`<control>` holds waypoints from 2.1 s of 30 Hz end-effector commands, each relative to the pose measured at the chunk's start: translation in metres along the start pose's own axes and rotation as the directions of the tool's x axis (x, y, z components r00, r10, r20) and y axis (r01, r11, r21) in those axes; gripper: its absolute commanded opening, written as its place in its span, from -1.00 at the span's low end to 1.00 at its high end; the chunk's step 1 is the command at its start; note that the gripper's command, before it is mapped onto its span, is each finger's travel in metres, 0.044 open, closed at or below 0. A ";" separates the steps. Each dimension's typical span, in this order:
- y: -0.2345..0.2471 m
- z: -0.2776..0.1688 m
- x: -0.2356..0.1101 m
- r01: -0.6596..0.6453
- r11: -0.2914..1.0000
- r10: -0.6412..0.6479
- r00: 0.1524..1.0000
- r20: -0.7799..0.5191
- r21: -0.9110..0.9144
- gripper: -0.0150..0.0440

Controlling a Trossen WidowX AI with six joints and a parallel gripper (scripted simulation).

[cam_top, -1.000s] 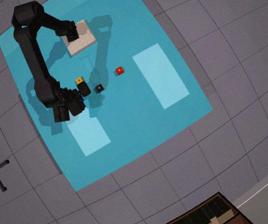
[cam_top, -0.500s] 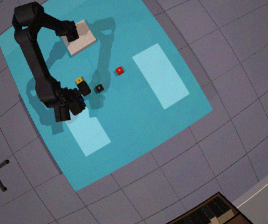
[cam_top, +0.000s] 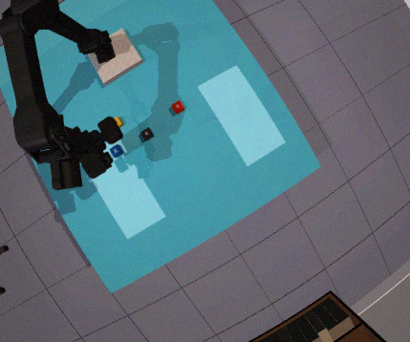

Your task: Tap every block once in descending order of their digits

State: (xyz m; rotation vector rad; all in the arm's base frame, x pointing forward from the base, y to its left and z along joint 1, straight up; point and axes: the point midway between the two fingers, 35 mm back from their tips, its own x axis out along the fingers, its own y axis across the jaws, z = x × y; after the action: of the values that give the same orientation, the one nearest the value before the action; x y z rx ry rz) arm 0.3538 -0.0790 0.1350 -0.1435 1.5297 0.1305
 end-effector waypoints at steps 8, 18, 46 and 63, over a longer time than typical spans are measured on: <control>0.091 0.004 -0.011 -0.014 1.000 0.013 1.000 -0.004 -0.005 -0.42; 0.129 0.000 -0.002 -0.017 1.000 0.017 1.000 -0.004 -0.005 -0.42; 0.131 -0.002 0.093 -0.017 1.000 0.017 1.000 -0.005 -0.005 -0.42; 0.130 -0.002 0.070 -0.017 1.000 0.017 1.000 -0.005 -0.005 -0.42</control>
State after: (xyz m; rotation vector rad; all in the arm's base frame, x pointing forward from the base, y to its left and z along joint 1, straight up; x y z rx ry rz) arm 0.3312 0.0489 0.0578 -0.1370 1.5390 0.1528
